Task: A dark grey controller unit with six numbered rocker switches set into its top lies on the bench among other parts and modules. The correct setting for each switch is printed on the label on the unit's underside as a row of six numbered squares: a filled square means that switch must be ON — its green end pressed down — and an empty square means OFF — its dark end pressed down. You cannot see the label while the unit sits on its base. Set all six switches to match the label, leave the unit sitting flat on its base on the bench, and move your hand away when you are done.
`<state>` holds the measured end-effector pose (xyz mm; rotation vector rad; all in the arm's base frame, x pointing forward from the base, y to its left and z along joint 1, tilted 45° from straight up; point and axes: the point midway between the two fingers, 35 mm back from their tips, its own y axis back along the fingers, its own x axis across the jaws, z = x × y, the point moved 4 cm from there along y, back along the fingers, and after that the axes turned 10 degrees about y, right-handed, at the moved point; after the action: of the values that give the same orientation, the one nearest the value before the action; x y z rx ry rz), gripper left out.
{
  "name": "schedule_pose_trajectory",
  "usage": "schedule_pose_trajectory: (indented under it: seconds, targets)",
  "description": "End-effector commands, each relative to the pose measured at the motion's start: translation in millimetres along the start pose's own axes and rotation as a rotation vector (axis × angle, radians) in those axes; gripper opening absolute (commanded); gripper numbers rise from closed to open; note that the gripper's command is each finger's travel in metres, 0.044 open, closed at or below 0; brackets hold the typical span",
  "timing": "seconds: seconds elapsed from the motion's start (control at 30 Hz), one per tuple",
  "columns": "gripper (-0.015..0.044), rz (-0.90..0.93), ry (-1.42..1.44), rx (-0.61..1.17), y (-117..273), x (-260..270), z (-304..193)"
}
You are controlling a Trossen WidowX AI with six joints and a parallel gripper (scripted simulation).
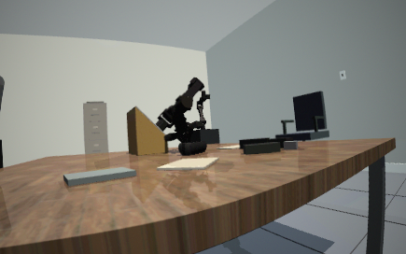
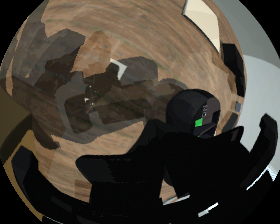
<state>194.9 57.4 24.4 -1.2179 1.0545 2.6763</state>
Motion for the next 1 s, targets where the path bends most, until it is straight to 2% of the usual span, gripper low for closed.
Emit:
schedule_pose_trajectory:
  seconds: [0.0,0.97]
  targets:
    - [0.0,0.002,-0.012,-0.001,-5.8,4.3,2.5]
    - [0.0,0.0,-0.012,-0.002,-10.2,-3.8,1.5]
